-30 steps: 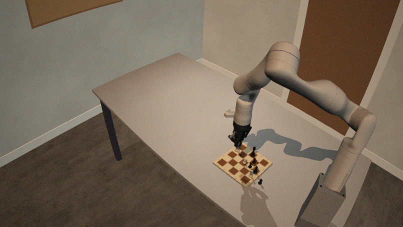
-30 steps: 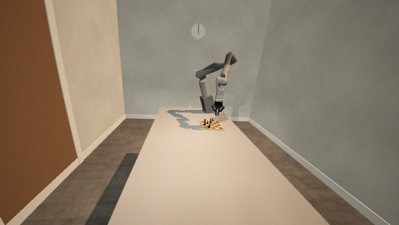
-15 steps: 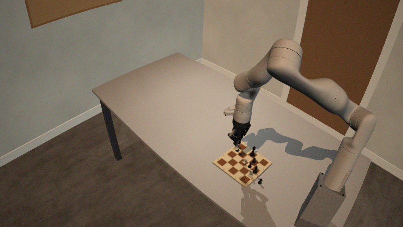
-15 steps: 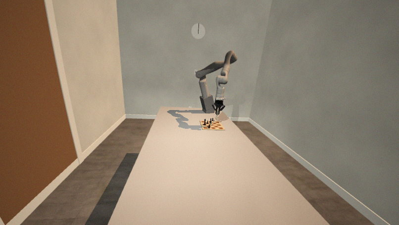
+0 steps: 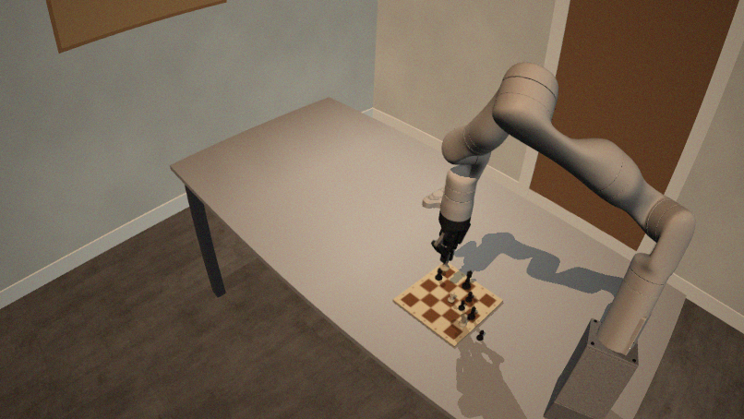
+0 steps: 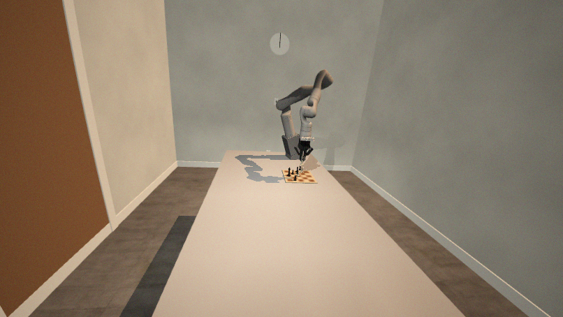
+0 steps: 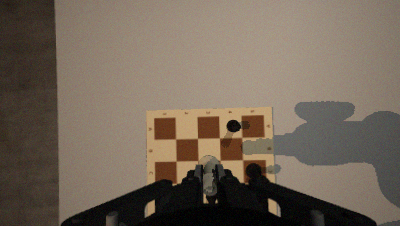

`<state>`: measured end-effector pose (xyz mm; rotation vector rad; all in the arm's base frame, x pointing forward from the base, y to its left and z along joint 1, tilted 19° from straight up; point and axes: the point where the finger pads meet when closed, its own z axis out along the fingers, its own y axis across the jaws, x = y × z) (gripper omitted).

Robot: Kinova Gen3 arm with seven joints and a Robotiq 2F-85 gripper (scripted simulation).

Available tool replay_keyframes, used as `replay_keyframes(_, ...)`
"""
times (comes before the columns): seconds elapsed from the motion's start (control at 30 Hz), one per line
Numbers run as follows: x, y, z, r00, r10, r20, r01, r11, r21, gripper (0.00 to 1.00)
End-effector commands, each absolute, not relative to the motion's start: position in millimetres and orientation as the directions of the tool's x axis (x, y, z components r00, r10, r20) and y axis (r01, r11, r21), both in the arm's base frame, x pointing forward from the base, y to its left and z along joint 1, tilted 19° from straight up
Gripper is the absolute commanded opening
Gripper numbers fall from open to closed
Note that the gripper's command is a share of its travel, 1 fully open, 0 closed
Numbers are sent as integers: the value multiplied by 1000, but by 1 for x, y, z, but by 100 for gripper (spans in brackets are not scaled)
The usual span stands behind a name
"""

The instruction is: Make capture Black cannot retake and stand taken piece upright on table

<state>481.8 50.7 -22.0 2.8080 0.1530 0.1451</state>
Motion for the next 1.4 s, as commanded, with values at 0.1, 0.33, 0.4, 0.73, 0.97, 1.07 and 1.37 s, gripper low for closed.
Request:
replay_keyframes(0.1, 482, 51, -21, 989, 121, 84, 88, -942, 323, 0)
replay_keyframes(0.33, 483, 49, -28, 989, 121, 84, 87, -942, 323, 0)
replay_keyframes(0.4, 484, 47, -33, 989, 121, 84, 87, -942, 323, 0)
replay_keyframes(0.73, 488, 36, -64, 989, 121, 84, 87, -942, 323, 0)
replay_keyframes(0.97, 492, 25, -94, 989, 121, 84, 87, -942, 323, 0)
replay_keyframes(1.07, 493, 22, -104, 989, 121, 84, 87, -942, 323, 0)
replay_keyframes(1.37, 494, 19, -112, 989, 121, 84, 87, -942, 323, 0)
